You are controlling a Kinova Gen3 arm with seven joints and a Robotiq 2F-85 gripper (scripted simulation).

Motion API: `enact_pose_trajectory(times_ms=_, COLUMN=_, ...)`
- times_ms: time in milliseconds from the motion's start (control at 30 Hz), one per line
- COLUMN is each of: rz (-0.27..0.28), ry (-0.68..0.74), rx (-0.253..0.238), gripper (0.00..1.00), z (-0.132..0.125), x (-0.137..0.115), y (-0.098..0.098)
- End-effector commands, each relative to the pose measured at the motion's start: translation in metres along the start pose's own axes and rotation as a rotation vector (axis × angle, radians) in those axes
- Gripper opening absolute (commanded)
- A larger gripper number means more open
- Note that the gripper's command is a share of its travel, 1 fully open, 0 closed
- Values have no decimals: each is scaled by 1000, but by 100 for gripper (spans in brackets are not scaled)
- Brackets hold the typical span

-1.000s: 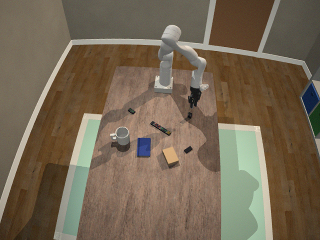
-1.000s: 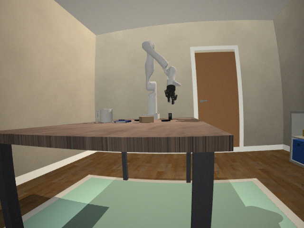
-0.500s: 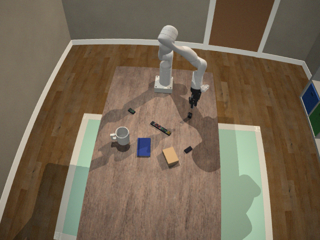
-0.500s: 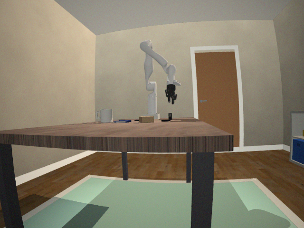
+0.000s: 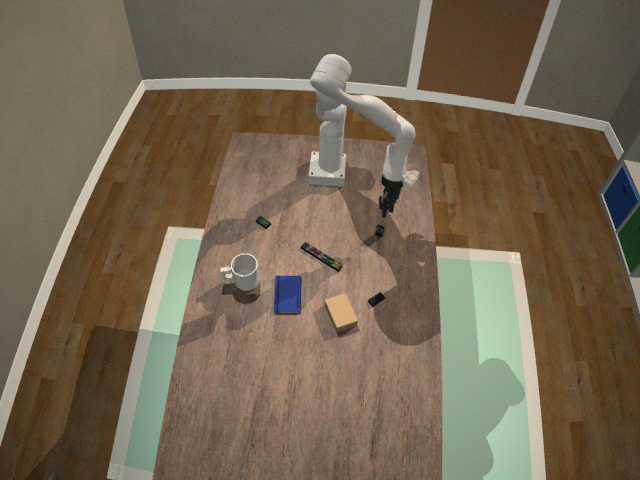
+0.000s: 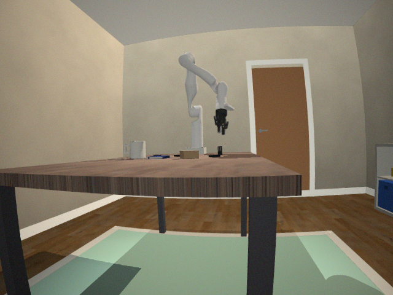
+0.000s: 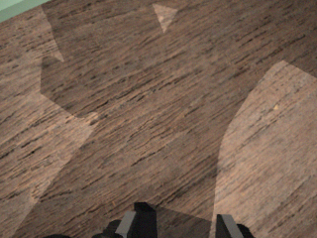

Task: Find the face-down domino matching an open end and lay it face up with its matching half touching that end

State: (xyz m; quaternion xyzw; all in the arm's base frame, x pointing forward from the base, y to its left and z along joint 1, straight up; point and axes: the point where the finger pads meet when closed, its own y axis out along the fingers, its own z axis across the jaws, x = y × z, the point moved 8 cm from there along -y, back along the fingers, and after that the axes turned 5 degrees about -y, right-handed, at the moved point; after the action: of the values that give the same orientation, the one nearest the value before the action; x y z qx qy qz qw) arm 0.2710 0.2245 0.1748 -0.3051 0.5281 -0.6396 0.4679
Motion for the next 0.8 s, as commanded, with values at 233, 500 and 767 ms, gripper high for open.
enact_pose_trajectory(times_ms=233, rz=-28, ry=-47, rx=-38, gripper=48, z=4, x=-3, y=0)
enact_pose_trajectory(times_ms=500, rz=-51, ry=-87, rx=-72, gripper=48, z=6, x=-6, y=0)
enact_pose_trajectory(times_ms=767, rz=-65, ry=-115, rx=-99, gripper=48, z=8, x=-7, y=0)
